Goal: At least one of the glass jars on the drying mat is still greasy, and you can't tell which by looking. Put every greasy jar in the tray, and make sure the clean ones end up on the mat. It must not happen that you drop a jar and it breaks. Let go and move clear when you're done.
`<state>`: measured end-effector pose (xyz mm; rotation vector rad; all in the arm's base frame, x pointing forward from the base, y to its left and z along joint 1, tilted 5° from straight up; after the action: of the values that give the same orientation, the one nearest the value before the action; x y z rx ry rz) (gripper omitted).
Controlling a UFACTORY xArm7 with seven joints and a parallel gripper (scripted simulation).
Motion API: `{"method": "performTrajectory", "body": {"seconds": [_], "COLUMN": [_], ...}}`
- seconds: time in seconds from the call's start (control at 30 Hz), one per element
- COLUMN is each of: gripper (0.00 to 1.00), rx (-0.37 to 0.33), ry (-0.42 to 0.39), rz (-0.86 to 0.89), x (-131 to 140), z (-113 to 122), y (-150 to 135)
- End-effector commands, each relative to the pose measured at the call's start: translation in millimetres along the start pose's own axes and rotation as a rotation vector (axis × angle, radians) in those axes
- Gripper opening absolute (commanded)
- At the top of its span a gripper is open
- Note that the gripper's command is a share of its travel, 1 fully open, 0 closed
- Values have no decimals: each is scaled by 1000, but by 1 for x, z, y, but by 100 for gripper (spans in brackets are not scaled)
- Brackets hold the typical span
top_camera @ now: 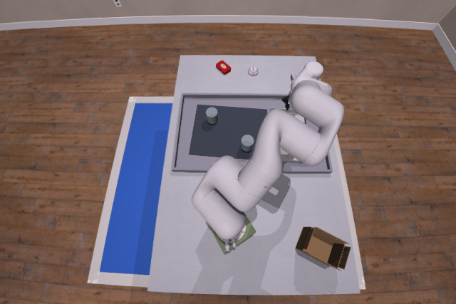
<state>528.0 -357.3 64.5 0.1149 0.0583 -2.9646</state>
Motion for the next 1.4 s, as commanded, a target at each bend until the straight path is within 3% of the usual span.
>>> {"method": "performTrajectory", "body": {"seconds": [0.0,0.9,1.37], "gripper": [0,0,0], "rx": [4,4,4], "ry": [4,4,4], "rz": [0,0,0], "x": [-1,-2,-2], "z": [-5,-68,-75], "y": [1,2,2]}}
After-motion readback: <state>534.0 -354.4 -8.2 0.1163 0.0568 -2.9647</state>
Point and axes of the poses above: the point where the finger pads meet when closed, its own z axis back along the fingers, its own y axis across the jaws, x = y × z, the point moved 3 cm from there along z, back along the fingers, and after that the axes turned 14 degrees about z, right-handed, at the moved point
